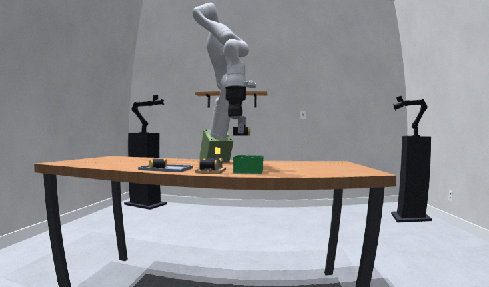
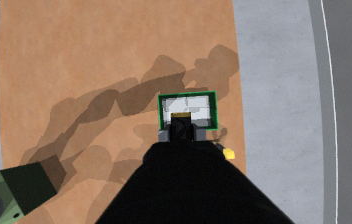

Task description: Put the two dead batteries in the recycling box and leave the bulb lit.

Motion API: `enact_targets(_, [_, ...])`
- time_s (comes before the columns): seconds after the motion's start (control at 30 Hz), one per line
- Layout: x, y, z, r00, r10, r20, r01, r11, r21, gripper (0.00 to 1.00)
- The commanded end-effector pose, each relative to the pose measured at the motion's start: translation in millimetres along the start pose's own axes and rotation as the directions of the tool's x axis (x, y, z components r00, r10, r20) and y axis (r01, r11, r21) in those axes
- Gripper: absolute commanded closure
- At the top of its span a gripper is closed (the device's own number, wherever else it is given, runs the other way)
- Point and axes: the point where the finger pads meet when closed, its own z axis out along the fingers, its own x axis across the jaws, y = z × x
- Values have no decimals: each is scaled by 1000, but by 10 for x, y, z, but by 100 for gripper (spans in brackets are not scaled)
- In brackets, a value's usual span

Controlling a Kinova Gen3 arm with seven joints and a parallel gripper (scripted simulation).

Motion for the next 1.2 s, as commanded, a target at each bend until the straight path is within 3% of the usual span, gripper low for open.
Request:
enact_targets(0.0, [-38, -121, -3, 1000, -26, -2, 26, 1000, -4, 43])
enact_targets(0.37, [-101, -290, -3, 1000, -26, -2, 26, 1000, -4, 43])
enact_targets(1.17, [-105, -302, -3, 1000, -29, -2, 29, 1000, -4, 43])
